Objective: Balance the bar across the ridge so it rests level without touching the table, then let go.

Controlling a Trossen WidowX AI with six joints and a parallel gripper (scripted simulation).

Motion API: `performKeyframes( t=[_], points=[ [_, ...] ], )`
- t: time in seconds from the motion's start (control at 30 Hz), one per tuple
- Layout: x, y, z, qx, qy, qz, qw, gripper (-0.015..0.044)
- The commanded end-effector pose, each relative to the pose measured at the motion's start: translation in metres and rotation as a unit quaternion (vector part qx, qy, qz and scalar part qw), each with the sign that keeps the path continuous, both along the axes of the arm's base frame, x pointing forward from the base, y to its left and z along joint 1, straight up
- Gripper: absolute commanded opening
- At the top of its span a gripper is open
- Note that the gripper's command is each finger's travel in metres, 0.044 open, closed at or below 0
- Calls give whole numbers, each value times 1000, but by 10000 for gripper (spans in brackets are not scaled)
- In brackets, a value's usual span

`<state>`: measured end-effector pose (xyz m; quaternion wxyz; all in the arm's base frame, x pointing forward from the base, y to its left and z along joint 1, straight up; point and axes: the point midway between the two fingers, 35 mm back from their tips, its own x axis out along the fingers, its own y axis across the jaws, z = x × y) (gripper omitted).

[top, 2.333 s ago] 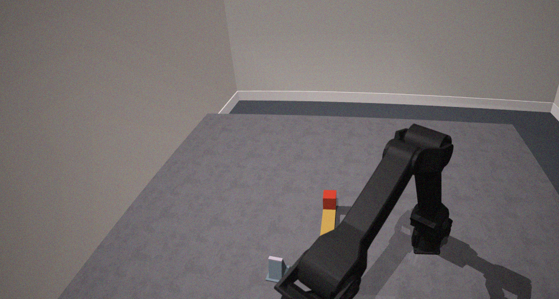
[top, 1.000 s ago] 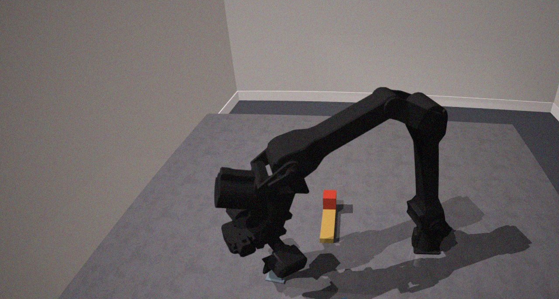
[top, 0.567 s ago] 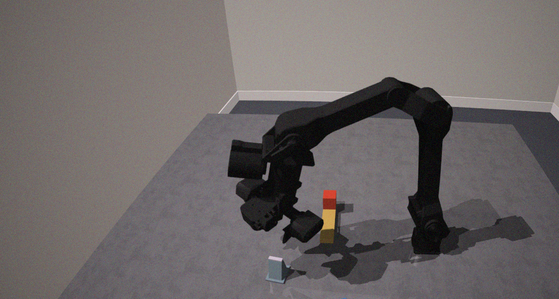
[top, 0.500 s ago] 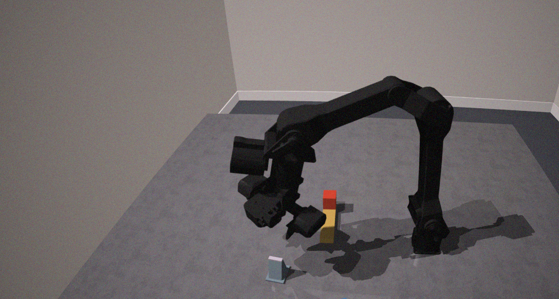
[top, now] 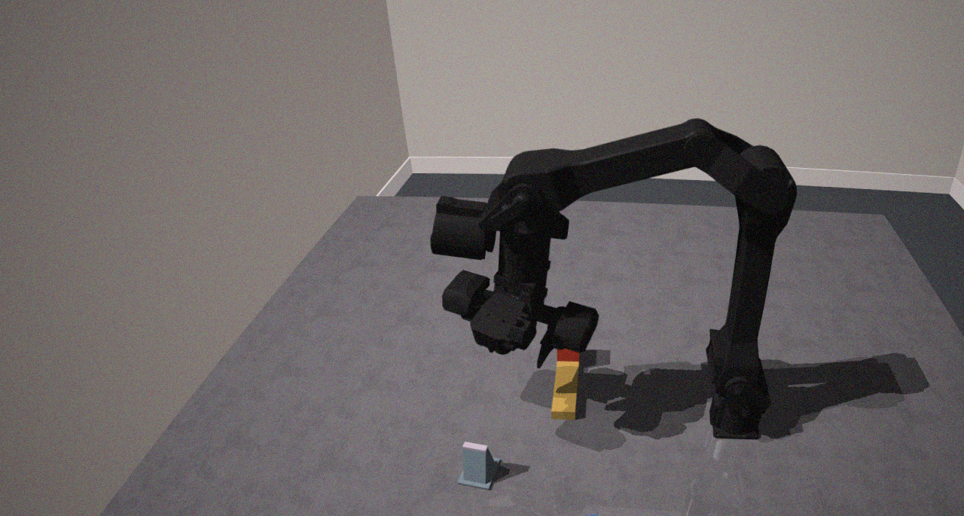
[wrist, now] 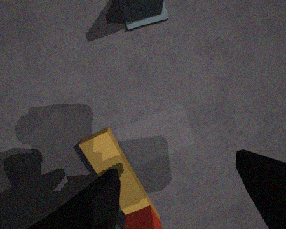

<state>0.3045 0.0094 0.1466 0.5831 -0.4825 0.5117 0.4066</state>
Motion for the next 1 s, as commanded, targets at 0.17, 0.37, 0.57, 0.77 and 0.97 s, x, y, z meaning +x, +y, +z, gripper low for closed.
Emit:
performKeyframes(
  t=[0.17,0.37,0.57,0.77,0.97],
  points=[
    [-30,-32,4,-6,38,75,996,315],
    [-50,-50,7,-5,59,123,991,315],
    [-55,-54,8,-3,64,135,989,315],
    [-52,-54,-15,-3,64,135,989,315],
    [-52,-54,-58,-3,64,135,989,315]
  ],
)
